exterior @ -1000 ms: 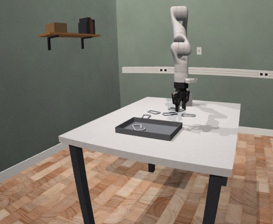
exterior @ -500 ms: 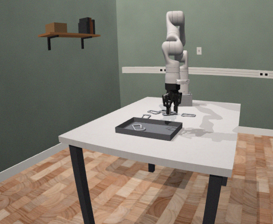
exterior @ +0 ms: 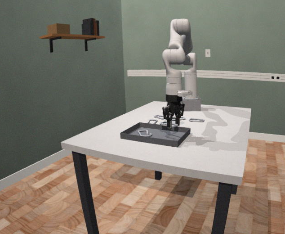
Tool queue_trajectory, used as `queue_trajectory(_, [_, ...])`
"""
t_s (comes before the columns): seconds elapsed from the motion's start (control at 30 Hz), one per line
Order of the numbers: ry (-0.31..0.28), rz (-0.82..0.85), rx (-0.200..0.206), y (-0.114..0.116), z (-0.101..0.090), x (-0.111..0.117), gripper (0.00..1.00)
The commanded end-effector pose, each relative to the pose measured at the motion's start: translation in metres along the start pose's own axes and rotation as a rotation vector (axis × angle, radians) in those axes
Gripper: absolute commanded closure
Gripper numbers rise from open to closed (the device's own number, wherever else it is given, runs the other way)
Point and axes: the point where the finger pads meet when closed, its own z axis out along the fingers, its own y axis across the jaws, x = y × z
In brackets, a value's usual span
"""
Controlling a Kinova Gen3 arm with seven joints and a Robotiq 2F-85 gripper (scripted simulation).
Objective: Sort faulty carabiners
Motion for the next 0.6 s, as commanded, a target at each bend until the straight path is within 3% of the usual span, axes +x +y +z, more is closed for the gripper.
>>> queue_trajectory(0.0, [0.001,-0.002,0.008,-0.001,0.013,0.0,1.0])
queue_trajectory(0.37, [0.001,-0.002,0.008,-0.001,0.013,0.0,1.0])
queue_trajectory(0.4, [-0.003,0.0,0.023,-0.002,0.051,-0.001,1.0])
queue_trajectory(0.57, [-0.003,0.0,0.023,-0.002,0.051,-0.001,1.0])
